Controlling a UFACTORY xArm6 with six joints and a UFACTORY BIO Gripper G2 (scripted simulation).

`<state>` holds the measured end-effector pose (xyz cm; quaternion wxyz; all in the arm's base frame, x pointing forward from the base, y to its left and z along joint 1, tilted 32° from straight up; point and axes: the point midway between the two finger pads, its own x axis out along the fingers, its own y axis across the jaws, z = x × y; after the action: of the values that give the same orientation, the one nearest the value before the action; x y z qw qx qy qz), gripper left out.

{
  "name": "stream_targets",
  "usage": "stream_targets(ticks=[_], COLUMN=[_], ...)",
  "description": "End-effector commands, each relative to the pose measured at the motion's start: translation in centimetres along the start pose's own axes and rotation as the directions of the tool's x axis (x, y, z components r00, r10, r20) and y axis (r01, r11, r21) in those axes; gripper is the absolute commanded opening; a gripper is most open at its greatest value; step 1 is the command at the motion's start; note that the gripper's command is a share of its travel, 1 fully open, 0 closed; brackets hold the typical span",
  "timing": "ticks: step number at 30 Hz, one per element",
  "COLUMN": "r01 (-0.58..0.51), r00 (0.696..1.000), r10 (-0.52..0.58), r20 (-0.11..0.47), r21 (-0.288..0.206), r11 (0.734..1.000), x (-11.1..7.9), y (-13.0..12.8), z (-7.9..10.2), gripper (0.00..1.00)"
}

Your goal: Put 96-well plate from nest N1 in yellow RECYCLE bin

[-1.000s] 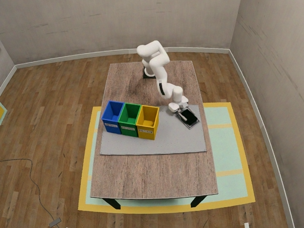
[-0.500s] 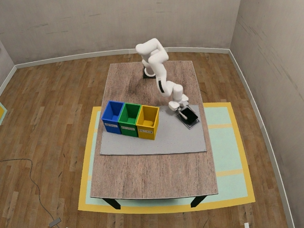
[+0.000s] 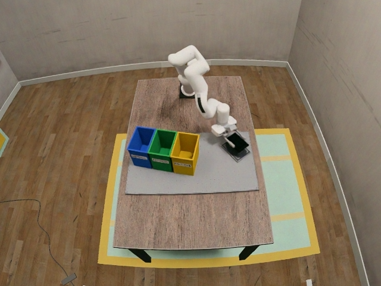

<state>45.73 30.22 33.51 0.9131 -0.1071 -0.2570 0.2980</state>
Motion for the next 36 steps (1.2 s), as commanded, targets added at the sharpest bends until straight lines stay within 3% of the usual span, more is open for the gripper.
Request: stream_targets(ticks=[1,36], r01=[0.001,0.001], r00=[1.000,1.000], r10=[-0.001,-0.001], r20=[0.004,0.004], r21=[0.000,0.000], r11=[1.000,1.000], x=[0.1,0.1], y=[0.0,-0.1], z=[0.9,6.1], gripper=[0.00,0.00])
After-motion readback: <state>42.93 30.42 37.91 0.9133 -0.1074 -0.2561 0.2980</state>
